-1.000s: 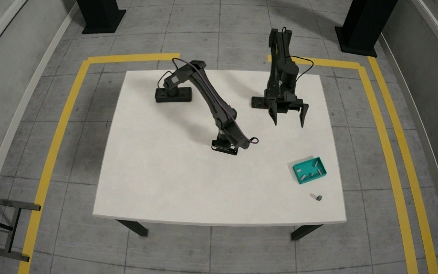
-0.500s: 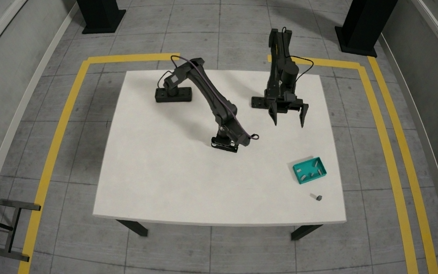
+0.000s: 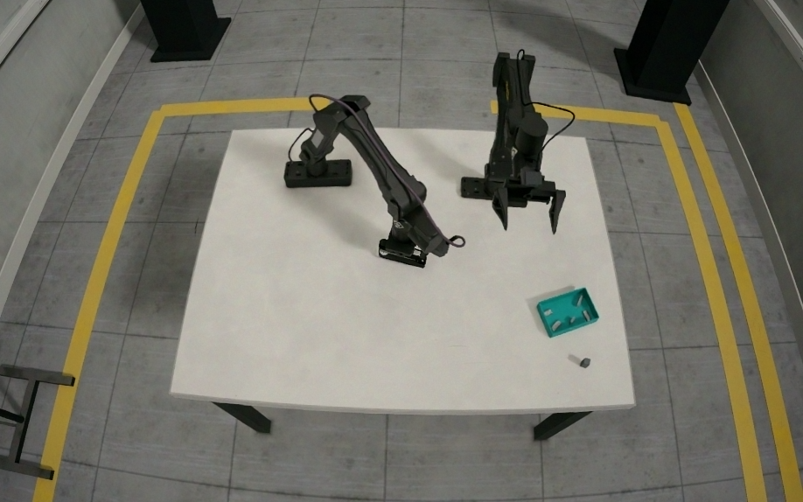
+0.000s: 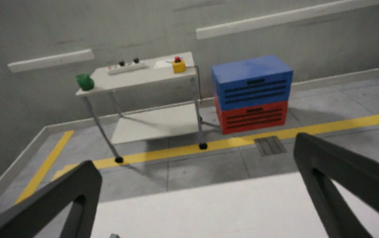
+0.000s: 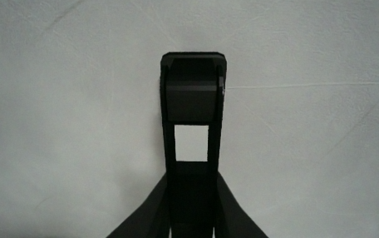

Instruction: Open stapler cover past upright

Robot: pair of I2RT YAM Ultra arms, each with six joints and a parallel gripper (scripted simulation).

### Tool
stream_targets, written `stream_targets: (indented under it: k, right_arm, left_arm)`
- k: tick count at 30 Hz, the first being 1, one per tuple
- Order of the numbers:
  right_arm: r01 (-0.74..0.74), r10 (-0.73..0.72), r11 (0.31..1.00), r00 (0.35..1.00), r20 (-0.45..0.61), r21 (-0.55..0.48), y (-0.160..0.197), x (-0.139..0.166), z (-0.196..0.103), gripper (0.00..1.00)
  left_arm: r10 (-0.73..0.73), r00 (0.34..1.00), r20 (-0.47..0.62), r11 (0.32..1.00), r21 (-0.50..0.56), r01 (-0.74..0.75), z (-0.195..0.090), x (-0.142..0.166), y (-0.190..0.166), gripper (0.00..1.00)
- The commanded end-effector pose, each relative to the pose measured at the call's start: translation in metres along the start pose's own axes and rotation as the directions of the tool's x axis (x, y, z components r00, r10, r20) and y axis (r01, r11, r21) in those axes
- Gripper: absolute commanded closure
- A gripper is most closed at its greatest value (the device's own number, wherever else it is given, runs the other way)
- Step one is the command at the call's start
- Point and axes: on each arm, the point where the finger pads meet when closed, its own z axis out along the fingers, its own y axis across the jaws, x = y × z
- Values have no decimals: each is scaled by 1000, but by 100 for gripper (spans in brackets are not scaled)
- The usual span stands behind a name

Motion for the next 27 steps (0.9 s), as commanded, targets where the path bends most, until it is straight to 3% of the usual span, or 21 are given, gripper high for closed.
stream_targets:
  k: [1, 7, 14, 16, 27]
  right_arm:
    - [6, -9, 999, 997, 76, 37, 1, -11, -20, 82]
    - [-47, 44, 998, 997, 68, 32, 3, -8, -21, 82]
    - [-392, 389, 920, 917, 88, 17, 0, -10, -21, 82]
    - [-392, 389, 920, 917, 88, 17, 0, -10, -21, 82]
    - [-787, 785, 617, 613, 86, -17, 0, -8, -21, 82]
  left_arm:
    - [2, 999, 42, 1000, 0, -2, -3, -18, 0, 0]
    - [2, 999, 42, 1000, 0, -2, -3, -18, 0, 0]
    - [2, 999, 42, 1000, 0, -2, -3, -18, 0, 0]
    - [2, 999, 42, 1000, 0, -2, -3, -18, 0, 0]
    - [2, 999, 42, 1000, 0, -2, -3, -18, 0, 0]
